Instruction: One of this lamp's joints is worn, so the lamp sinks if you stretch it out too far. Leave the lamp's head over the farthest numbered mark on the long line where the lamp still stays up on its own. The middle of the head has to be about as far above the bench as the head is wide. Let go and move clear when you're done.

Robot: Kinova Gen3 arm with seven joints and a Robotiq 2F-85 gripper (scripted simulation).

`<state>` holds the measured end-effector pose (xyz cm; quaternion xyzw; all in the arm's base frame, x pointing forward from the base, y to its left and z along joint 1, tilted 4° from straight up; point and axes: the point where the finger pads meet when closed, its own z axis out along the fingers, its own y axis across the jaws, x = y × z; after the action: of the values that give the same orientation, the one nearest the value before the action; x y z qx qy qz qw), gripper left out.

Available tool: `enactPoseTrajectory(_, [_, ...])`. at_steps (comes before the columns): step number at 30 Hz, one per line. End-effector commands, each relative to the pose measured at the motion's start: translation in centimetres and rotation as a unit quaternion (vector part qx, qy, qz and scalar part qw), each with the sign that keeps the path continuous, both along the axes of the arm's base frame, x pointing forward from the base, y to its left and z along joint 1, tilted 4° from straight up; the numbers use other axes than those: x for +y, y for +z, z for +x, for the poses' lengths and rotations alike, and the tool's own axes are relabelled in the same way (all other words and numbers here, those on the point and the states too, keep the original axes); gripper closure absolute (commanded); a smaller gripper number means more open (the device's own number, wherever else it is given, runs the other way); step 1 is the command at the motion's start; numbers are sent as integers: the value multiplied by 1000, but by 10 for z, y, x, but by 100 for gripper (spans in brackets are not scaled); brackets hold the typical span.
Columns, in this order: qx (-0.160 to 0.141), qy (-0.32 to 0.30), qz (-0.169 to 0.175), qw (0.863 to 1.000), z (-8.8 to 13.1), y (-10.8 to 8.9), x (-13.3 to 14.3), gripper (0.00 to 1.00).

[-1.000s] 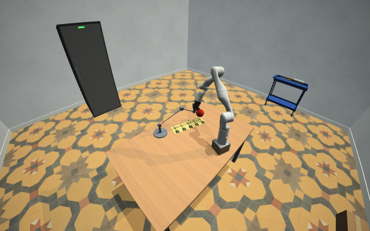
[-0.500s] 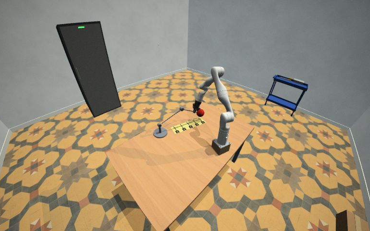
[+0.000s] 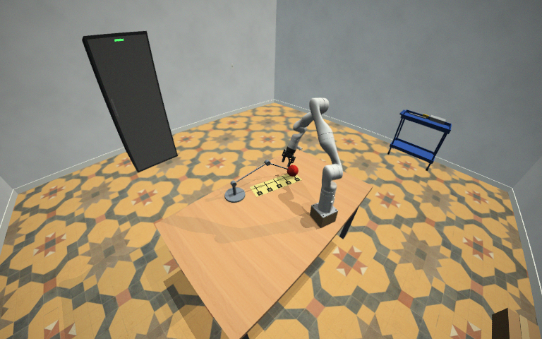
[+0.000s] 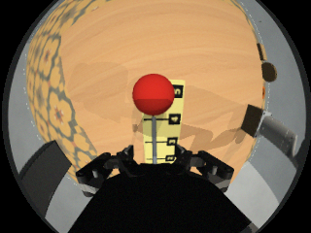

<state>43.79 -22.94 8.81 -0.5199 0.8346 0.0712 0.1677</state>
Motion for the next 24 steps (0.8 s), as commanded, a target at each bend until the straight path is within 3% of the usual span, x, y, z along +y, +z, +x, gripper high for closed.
enactPoseTrajectory(1, [-2,6,4,1000,3,2,7,0])
enactPoseTrajectory(24, [-2,3,0,1000,2,1,3,0])
